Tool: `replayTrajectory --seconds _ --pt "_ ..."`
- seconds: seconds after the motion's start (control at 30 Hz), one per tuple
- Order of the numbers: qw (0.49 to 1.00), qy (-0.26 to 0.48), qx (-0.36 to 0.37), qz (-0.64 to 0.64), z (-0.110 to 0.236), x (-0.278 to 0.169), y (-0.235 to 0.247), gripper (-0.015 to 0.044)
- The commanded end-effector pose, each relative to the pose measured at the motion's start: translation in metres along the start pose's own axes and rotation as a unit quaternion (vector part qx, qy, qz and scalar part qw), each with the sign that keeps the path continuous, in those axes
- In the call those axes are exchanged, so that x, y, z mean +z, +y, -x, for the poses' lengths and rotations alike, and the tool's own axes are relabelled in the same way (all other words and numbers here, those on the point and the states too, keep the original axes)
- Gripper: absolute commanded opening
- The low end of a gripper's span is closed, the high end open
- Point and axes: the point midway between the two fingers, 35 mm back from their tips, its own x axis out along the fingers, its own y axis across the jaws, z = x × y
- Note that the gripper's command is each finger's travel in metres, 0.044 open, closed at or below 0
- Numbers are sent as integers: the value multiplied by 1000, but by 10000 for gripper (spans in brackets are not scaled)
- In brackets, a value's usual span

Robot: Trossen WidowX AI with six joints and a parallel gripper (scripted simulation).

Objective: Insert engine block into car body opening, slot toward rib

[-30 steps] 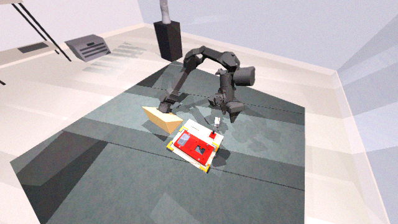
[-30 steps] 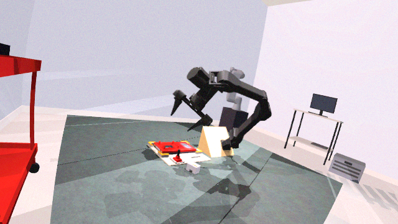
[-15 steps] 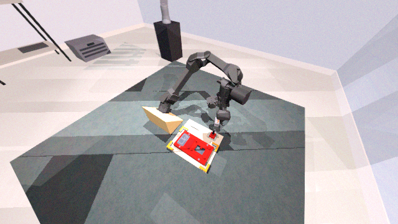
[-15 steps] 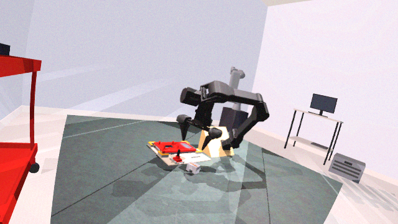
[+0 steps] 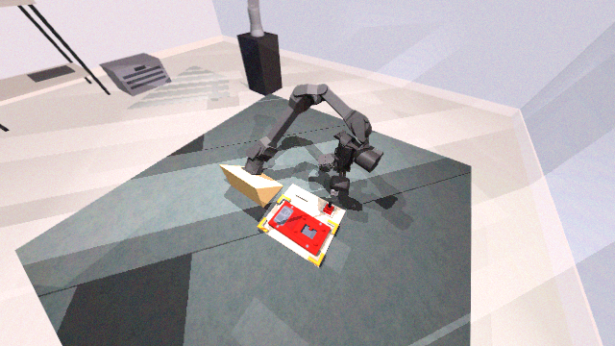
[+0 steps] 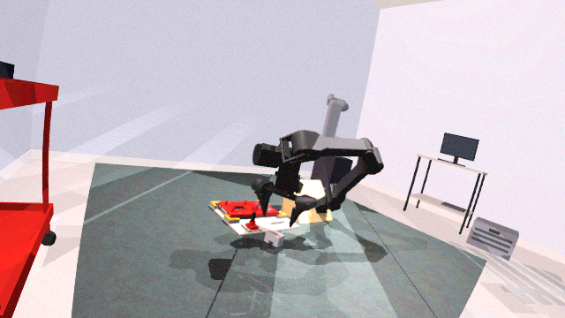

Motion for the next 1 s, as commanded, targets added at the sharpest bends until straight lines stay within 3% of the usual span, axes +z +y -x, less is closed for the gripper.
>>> replayTrajectory --seconds 0.0,0.97 --pt "1000 2 -3 -2 -9 0 -1 440" --pt "1000 3 -4 -2 -59 0 -4 440"
